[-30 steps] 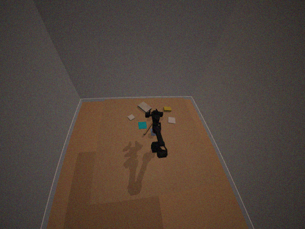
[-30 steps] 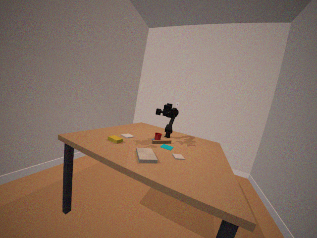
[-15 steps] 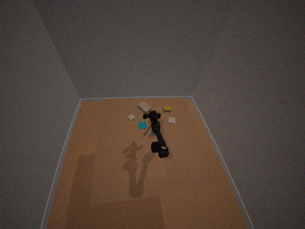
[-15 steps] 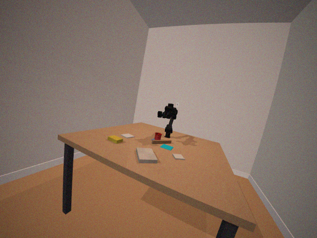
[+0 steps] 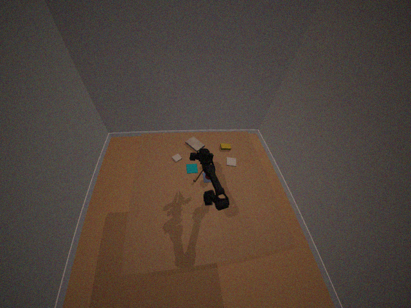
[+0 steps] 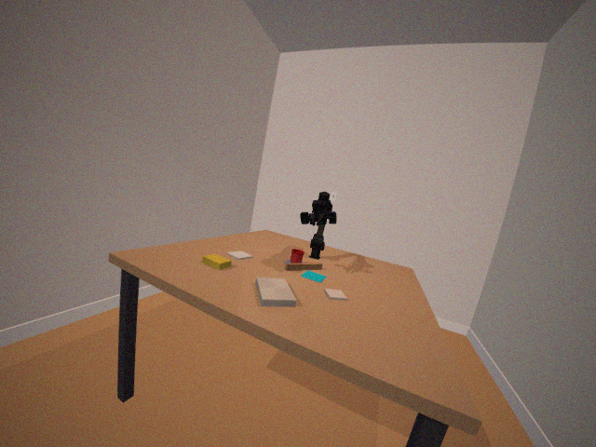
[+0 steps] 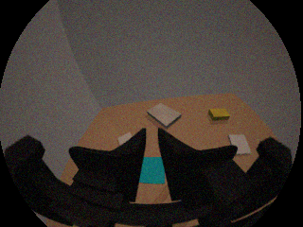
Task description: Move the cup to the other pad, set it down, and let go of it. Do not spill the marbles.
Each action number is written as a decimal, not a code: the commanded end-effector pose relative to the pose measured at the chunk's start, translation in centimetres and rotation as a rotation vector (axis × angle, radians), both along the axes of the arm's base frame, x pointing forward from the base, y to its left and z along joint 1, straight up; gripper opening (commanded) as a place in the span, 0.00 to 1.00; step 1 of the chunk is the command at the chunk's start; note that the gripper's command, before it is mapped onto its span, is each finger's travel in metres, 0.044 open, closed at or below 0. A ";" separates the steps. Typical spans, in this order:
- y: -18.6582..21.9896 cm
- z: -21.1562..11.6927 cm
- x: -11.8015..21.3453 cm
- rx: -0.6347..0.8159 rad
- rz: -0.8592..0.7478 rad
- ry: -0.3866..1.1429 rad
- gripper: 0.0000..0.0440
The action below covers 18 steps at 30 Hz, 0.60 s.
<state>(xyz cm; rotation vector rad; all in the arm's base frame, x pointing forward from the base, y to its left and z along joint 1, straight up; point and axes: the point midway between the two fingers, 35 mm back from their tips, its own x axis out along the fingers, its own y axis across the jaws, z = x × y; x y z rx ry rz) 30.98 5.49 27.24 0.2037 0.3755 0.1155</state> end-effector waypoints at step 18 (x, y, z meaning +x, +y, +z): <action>2.3 -2.0 -1.3 0.087 -0.011 0.350 0.20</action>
